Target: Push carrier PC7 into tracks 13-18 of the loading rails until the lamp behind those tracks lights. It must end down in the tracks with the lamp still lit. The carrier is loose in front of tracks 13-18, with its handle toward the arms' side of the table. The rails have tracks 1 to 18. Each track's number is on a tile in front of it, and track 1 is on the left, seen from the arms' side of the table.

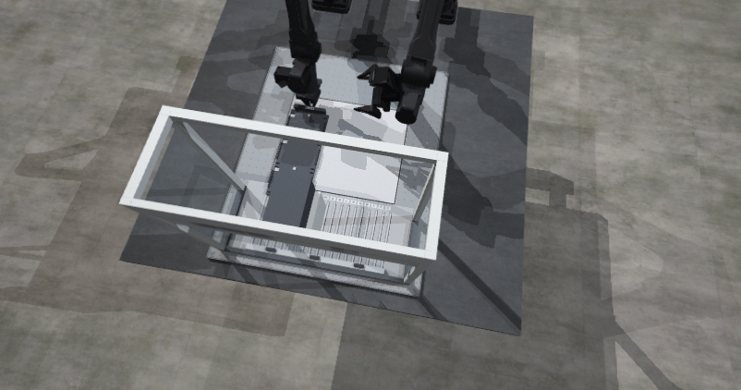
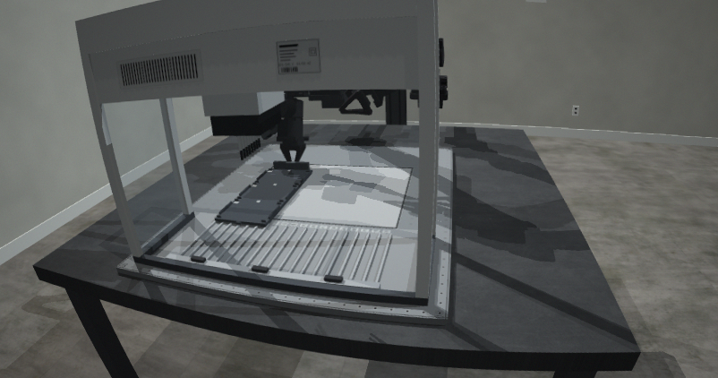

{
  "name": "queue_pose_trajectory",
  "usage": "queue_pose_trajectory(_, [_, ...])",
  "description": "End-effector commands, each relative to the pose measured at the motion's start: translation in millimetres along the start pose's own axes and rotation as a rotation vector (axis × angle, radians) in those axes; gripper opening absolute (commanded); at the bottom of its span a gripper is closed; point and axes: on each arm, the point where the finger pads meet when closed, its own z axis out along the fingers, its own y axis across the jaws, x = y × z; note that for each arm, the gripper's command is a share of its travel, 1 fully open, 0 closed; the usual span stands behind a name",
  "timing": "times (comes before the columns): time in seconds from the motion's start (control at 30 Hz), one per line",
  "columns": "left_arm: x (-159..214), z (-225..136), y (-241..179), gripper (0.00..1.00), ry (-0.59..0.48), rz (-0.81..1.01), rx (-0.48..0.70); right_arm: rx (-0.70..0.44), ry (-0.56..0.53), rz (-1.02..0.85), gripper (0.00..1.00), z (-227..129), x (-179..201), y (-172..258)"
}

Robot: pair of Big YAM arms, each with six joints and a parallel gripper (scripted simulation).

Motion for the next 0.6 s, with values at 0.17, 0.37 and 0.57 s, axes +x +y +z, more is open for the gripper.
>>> queue_pose_trajectory(0.17, [-12, 1, 37, 1.00, -0.022, -0.051, -0.092, -0.069, 0.000, 0.003, 0.00, 10, 4, 49])
queue_pose_trajectory(0.37, [-13, 0, 37, 1.00, -0.022, -0.049, -0.093, -0.069, 0.000, 0.003, 0.00, 11, 4, 54])
queue_pose_trajectory(0.57, [-14, 0, 40, 1.00, -0.024, -0.052, -0.101, -0.069, 0.001, 0.003, 0.00, 12, 4, 56])
